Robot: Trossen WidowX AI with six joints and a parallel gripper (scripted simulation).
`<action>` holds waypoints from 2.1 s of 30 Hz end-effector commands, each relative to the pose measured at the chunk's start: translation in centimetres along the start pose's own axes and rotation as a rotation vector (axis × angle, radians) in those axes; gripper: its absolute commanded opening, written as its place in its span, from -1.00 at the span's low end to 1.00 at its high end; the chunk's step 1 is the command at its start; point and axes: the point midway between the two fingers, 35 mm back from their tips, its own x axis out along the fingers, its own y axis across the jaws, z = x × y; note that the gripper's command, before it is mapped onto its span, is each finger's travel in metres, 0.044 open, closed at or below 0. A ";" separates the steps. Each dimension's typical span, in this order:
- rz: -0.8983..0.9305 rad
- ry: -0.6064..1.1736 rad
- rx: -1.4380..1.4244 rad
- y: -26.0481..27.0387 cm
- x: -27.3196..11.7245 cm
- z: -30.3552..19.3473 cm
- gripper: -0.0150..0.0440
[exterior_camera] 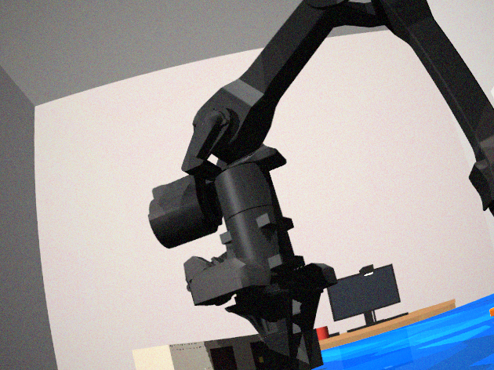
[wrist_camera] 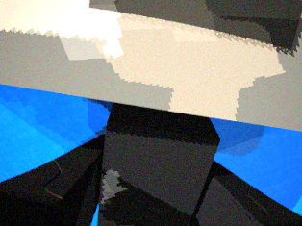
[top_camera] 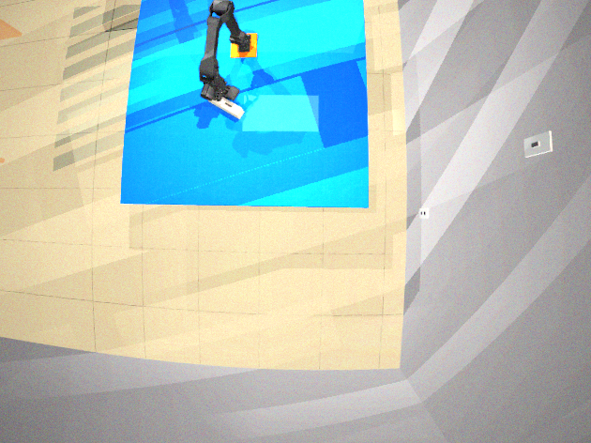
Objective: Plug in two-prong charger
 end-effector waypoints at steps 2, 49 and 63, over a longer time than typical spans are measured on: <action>0.005 0.001 -0.003 0.1 -0.1 0.2 -0.49; 0.005 -0.001 -0.003 0.1 -0.1 1.9 -0.49; 0.005 0.000 -0.003 0.1 0.0 1.8 -0.49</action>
